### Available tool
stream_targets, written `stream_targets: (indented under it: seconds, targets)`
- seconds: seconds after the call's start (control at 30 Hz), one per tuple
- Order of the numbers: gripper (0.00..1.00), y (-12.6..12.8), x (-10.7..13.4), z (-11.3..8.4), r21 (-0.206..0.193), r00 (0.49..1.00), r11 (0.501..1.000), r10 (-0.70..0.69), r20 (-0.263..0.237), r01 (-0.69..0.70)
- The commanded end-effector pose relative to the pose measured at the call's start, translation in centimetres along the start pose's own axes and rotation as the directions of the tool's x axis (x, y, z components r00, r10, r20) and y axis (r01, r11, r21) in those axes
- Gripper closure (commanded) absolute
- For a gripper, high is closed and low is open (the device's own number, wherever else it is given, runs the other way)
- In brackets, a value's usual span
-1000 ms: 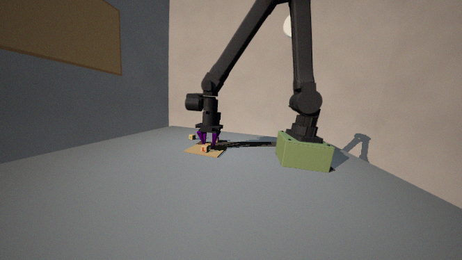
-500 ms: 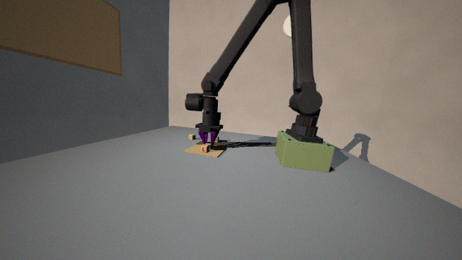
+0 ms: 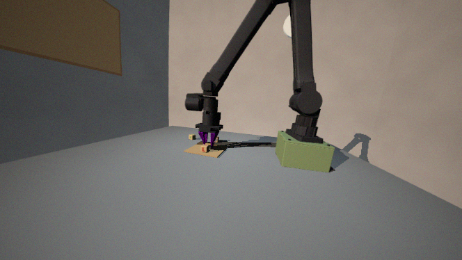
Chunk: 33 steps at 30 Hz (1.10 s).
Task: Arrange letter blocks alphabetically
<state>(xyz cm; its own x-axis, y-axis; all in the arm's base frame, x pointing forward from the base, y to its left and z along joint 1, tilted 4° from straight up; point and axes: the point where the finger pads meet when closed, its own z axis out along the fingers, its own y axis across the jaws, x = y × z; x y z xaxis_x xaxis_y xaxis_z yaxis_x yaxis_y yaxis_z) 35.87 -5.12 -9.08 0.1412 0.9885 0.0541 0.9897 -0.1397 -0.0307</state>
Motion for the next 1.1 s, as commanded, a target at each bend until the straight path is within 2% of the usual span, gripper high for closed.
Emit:
stream_targets:
  seconds: [0.0,0.27,0.4,0.5,0.73,0.8,0.9,1.0,1.07]
  targets:
    - [0.8,0.2,0.2,0.0,-0.014,1.0,1.0,0.003,0.004,-0.003]
    - [0.8,0.3,0.2,-0.3,-0.02,1.0,1.0,0.002,0.004,-0.002]
    - [0.8,0.3,0.1,-1.8,-0.018,1.0,1.0,0.003,0.004,-0.003]
    - [0.8,2.3,-0.3,-4.4,-0.057,1.0,0.998,0.001,0.005,-0.001]
    - [0.8,2.3,-0.4,-9.9,-0.063,1.0,0.998,-0.003,0.006,0.003]
    - [0.8,2.3,-0.4,-9.9,-0.063,1.0,0.998,-0.003,0.006,0.003]
    - [0.8,2.3,-0.2,-11.6,-0.065,1.0,0.998,-0.008,0.006,0.009]
    - [0.8,2.3,-0.3,-12.4,-0.066,1.0,0.998,-0.005,0.006,0.005]
    - [0.8,2.0,-0.3,-11.2,-0.033,1.0,0.999,-0.004,0.005,0.004]
